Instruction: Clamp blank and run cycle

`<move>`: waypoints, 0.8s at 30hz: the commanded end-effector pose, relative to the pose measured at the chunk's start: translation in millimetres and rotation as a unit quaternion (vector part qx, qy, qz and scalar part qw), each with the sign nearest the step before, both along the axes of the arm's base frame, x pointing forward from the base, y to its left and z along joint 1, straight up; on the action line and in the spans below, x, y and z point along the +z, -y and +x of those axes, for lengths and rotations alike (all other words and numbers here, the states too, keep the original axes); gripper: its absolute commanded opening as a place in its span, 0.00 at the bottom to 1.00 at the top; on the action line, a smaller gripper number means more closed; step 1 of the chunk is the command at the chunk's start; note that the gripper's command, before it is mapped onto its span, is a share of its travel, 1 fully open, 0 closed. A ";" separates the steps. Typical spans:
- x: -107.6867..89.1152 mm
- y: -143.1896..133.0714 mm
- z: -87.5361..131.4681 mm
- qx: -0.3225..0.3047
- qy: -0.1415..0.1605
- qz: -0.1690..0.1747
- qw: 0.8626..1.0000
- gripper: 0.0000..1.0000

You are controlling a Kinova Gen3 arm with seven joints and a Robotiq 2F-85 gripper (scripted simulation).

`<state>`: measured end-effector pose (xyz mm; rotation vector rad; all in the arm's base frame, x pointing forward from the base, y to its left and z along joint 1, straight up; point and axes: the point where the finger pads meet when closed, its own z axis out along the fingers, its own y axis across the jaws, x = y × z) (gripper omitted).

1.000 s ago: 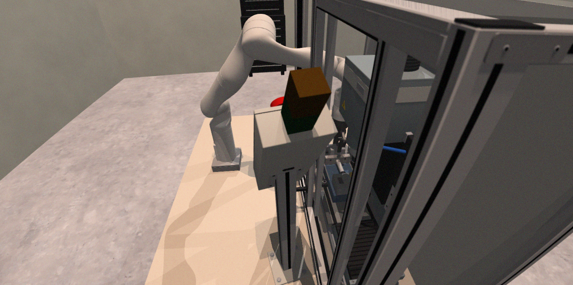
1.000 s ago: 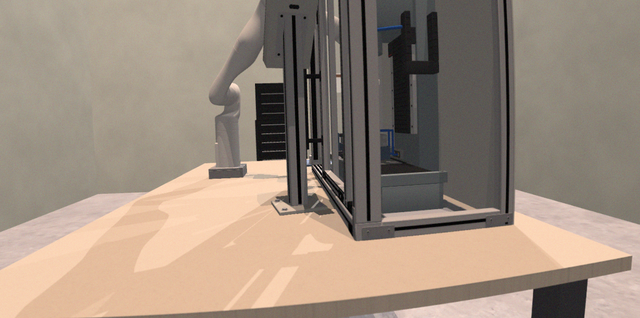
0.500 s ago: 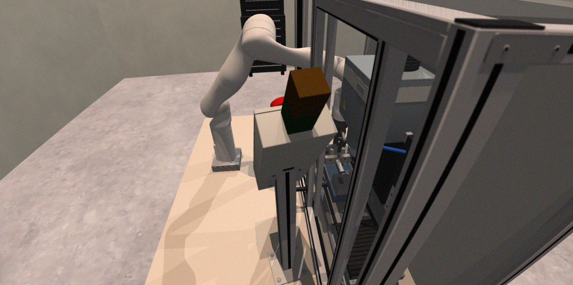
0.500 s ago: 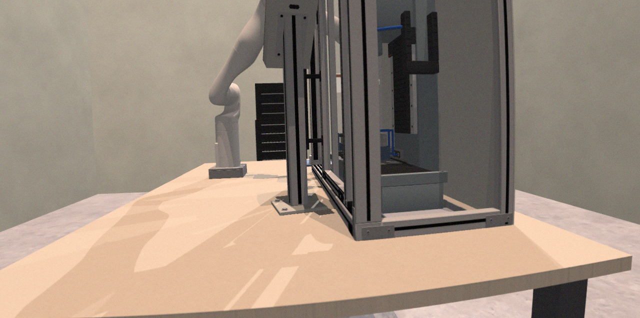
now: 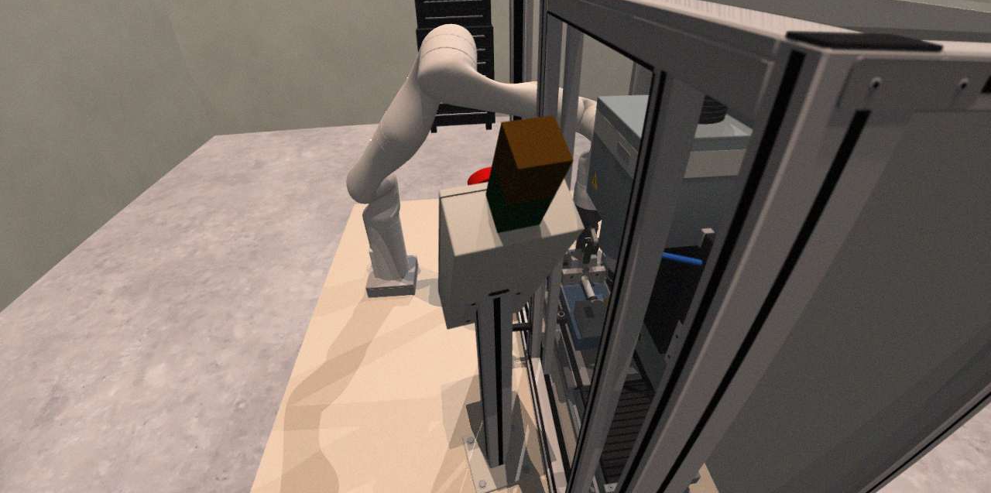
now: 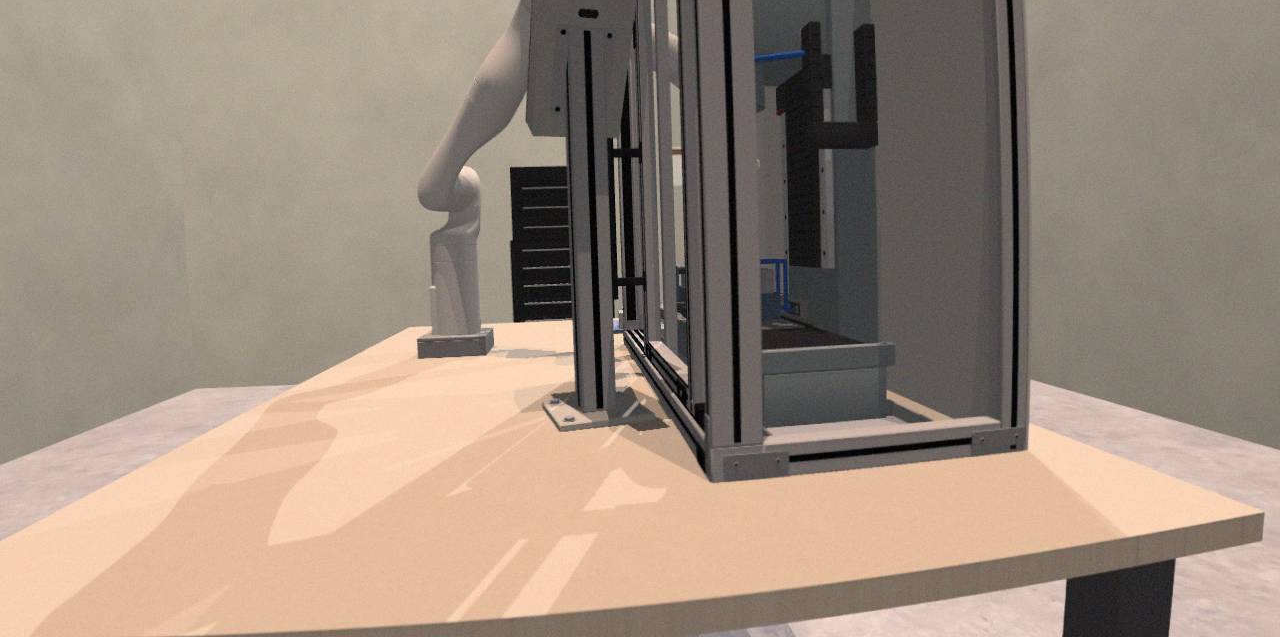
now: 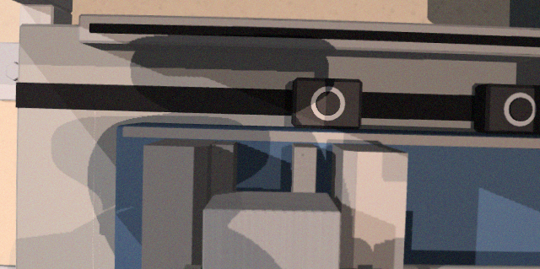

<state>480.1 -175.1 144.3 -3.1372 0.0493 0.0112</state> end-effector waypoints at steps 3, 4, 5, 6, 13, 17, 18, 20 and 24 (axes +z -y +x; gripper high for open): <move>0.8 -2.2 2.4 -0.003 0.005 -0.001 1.000 0.10; 0.8 -2.2 2.4 -0.003 0.005 -0.001 1.000 0.10; 0.8 -2.2 2.4 -0.003 0.005 -0.001 1.000 0.10; 0.8 -2.2 2.4 -0.003 0.005 -0.001 1.000 0.10; 0.8 -1.3 1.4 -0.002 0.002 0.000 1.000 0.10; 0.6 -3.1 3.0 -0.003 0.005 -0.001 1.000 0.10; 0.6 -3.1 3.0 -0.003 0.005 -0.001 1.000 0.10; 0.6 -3.1 3.0 -0.003 0.005 -0.001 1.000 0.10; 0.6 -3.1 3.0 -0.003 0.005 -0.001 1.000 0.10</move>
